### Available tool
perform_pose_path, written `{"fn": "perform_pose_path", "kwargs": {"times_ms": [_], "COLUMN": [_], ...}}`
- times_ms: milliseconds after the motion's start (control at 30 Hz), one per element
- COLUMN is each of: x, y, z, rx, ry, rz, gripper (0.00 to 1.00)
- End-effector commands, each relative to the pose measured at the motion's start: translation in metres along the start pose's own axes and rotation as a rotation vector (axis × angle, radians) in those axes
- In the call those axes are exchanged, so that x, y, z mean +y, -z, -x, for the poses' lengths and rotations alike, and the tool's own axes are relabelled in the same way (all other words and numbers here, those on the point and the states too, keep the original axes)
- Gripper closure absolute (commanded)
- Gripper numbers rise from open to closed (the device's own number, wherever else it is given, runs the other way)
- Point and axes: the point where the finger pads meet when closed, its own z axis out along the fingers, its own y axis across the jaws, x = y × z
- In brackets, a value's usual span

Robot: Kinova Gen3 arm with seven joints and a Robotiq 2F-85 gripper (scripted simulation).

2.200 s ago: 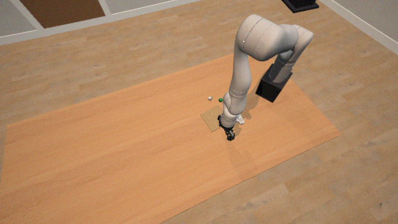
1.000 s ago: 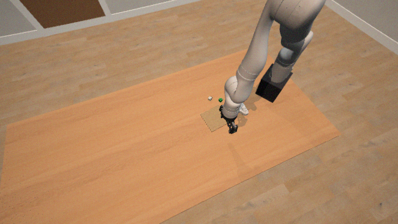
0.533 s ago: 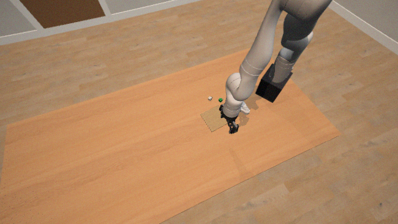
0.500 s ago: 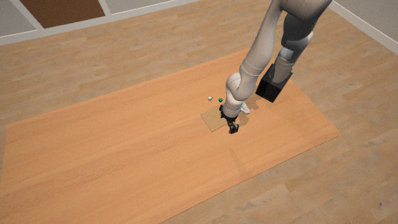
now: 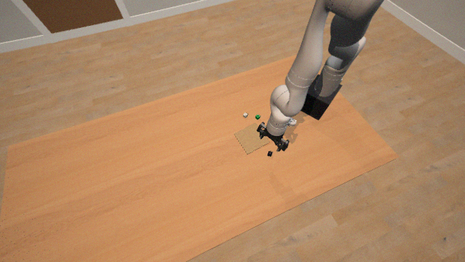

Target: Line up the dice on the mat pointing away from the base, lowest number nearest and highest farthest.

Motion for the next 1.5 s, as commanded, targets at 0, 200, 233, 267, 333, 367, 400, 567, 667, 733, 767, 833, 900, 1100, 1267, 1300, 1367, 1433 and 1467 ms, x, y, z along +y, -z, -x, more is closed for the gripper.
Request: {"fn": "perform_pose_path", "kwargs": {"times_ms": [0,200,233,267,333,367,400,567,667,733,767,833,900,1100,1267,1300,1367,1433,1467], "x": [0.003,0.011,0.011,0.011,0.011,0.011,0.011,0.011,0.011,0.011,0.011,0.011,0.011,0.013,0.016,0.016,0.017,0.017,0.017], "y": [0.0,-0.002,-0.002,-0.002,-0.002,-0.002,-0.002,-0.002,-0.002,-0.002,-0.002,-0.002,-0.003,-0.007,-0.015,-0.017,-0.019,-0.021,-0.023], "z": [-0.011,-0.022,-0.022,-0.022,-0.022,-0.022,-0.022,-0.022,-0.022,-0.022,-0.022,-0.022,-0.021,-0.02,-0.018,-0.018,-0.017,-0.018,-0.017], "rx": [-0.003,-0.008,-0.008,-0.008,-0.006,-0.006,-0.006,-0.006,-0.006,-0.006,-0.006,-0.006,-0.007,-0.008,-0.01,-0.009,-0.009,-0.006,-0.006], "ry": [0.165,0.367,0.367,0.367,0.372,0.372,0.372,0.372,0.372,0.372,0.372,0.372,0.366,0.256,0.024,-0.036,-0.1,-0.166,-0.235], "rz": [0.002,0.011,0.011,0.011,0.012,0.012,0.012,0.012,0.012,0.012,0.012,0.012,0.012,0.018,0.028,0.03,0.031,0.033,0.034], "gripper": [0.0,0.0,0.0,0.0,0.0,0.0,0.0,0.0,0.0,0.0,0.0,0.0,0.0,0.0,0.0,0.0,0.0,0.0,0.0]}}
